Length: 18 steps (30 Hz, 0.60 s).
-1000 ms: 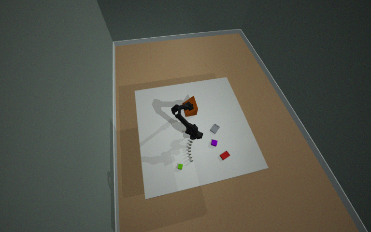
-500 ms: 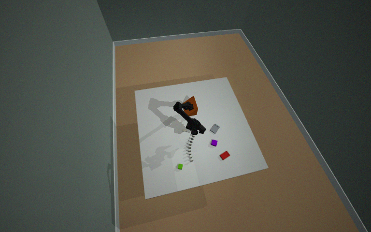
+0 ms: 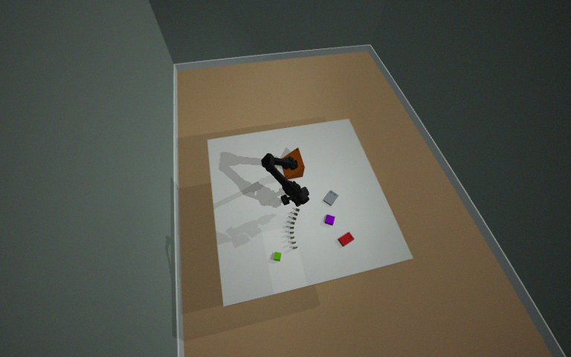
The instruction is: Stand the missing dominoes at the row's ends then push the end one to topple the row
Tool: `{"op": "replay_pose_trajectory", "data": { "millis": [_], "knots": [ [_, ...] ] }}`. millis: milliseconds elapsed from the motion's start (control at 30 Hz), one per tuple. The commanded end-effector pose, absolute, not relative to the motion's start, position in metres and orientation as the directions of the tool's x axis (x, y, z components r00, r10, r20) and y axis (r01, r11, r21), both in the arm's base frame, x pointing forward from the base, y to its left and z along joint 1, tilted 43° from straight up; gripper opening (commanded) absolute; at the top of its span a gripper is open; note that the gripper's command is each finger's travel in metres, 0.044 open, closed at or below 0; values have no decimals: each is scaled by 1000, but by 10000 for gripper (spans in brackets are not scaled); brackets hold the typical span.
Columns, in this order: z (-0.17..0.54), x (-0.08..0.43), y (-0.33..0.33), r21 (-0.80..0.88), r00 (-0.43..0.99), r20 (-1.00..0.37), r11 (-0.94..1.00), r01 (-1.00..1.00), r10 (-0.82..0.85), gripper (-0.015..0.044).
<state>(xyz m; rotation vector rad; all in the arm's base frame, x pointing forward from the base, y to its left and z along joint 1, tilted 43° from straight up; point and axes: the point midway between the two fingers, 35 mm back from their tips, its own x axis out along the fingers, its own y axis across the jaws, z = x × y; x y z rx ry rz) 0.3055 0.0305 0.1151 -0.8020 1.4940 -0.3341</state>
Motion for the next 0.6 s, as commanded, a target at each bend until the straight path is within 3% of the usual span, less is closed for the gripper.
{"op": "replay_pose_trajectory", "data": {
  "millis": [0,233,567],
  "knots": [
    [108,278,-4,-485,100,-741,427,-763,-664,440],
    [98,251,-29,-197,99,-736,72,-978,-669,440],
    [97,249,-30,-179,99,-736,51,-983,-670,440]
  ]
}}
